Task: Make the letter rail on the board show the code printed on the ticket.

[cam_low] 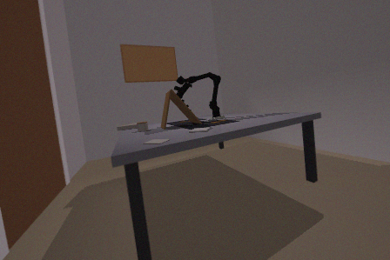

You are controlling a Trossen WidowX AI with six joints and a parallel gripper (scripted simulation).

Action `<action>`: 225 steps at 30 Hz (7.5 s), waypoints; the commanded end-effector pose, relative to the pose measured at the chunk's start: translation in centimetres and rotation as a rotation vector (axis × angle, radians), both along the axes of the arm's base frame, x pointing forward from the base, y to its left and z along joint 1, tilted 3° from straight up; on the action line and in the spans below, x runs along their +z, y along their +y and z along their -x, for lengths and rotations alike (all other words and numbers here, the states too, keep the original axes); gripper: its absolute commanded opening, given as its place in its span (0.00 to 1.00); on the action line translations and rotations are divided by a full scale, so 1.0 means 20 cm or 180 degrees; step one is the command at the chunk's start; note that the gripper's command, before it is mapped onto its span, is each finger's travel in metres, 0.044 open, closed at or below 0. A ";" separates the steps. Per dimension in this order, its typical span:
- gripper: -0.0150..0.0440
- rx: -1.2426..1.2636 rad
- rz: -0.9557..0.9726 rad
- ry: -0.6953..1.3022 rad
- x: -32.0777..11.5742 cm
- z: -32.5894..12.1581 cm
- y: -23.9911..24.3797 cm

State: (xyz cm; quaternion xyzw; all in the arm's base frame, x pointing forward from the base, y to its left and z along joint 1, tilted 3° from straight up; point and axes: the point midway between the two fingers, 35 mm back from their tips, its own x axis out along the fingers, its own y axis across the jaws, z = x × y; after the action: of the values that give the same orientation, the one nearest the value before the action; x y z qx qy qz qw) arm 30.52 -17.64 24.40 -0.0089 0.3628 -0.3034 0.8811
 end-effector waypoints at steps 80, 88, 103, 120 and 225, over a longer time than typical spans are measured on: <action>0.25 0.1257 -0.0647 -0.0728 -0.09 -0.14 2.07; 0.25 0.1259 -0.0643 -0.0739 -0.22 -0.34 2.04; 0.25 0.1259 -0.0643 -0.0739 -0.21 -0.34 2.03; 0.25 0.1259 -0.0641 -0.0738 -0.21 -0.33 1.99; 0.25 0.1260 -0.0628 -0.0734 -0.23 -0.28 1.73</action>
State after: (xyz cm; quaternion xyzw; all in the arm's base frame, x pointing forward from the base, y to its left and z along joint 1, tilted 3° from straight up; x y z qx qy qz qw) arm 36.24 17.26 19.90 0.0425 0.2773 -0.0891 0.9557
